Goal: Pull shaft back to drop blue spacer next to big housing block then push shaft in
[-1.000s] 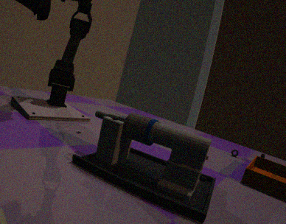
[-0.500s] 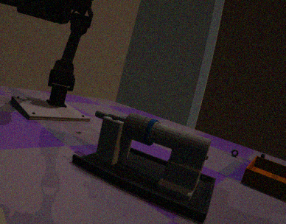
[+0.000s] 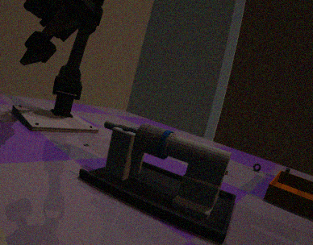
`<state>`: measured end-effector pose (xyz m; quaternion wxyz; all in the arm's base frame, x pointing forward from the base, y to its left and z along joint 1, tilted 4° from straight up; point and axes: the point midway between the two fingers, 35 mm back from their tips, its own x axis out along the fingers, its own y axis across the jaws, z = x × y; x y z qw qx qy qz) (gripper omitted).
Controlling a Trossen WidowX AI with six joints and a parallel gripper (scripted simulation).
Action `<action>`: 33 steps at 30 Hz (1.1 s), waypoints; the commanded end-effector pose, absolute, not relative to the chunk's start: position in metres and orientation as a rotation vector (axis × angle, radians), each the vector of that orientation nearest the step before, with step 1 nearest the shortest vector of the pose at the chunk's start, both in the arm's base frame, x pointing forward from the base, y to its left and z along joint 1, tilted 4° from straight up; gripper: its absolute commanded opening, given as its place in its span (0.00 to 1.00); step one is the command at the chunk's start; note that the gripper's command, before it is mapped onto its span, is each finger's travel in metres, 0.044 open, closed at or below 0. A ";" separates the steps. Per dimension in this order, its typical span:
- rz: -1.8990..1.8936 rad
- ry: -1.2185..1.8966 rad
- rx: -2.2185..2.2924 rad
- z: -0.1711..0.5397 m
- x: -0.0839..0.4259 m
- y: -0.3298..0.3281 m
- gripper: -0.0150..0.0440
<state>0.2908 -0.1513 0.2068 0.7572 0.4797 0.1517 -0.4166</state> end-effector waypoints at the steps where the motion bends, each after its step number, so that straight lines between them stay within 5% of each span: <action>1: -0.852 0.398 1.902 0.155 0.323 -0.096 1.00; 12: -0.987 0.612 2.711 0.130 0.334 -0.039 1.00; 33: -0.989 0.614 2.717 0.130 0.338 -0.036 1.00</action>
